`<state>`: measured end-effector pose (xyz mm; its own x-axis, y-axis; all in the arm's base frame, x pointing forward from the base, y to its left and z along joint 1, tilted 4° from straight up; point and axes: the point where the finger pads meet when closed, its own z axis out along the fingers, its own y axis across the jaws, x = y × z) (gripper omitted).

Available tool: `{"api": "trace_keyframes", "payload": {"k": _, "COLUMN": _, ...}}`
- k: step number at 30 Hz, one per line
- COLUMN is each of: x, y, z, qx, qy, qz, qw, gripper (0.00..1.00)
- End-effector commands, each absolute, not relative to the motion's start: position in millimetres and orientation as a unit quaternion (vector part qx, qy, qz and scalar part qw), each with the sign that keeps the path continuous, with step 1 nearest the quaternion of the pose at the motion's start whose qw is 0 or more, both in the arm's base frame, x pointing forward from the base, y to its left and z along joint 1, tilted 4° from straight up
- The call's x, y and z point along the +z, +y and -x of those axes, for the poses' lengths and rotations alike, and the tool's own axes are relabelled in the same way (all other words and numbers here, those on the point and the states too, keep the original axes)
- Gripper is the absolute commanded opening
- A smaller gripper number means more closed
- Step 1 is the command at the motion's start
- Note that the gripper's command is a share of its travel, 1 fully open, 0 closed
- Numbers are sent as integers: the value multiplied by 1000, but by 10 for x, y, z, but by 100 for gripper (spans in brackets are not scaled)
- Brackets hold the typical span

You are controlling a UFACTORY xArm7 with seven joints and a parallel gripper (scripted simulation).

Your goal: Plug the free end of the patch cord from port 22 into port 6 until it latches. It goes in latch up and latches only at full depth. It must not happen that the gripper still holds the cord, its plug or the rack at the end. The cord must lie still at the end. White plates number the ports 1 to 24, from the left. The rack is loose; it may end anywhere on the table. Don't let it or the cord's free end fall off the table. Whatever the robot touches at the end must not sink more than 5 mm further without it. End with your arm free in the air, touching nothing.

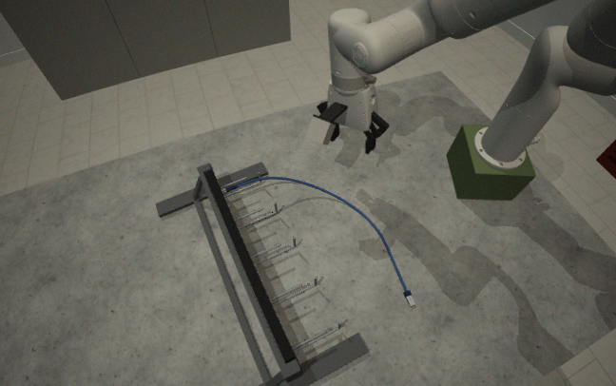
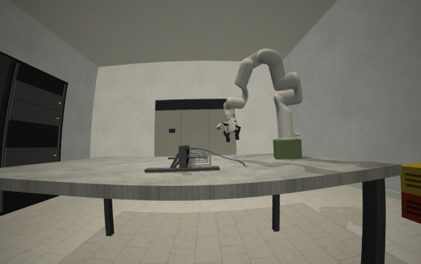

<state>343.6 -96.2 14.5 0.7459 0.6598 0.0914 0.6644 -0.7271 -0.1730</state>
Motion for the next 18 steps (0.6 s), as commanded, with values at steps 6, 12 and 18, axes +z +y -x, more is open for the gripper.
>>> {"api": "trace_keyframes", "payload": {"k": 6, "x": 125, "y": -731, "z": -3530, "qx": -7, "qy": -388, "qz": 917, "qw": 89, "gripper": 100}}
{"api": "trace_keyframes", "payload": {"k": 12, "x": 87, "y": -282, "z": -3627, "qx": 0, "qy": -446, "qz": 892, "qw": 72, "gripper": 100}}
{"api": "trace_keyframes", "payload": {"k": 18, "x": 67, "y": 20, "z": -3663, "qx": 2, "qy": -482, "qz": 874, "qw": 62, "gripper": 100}}
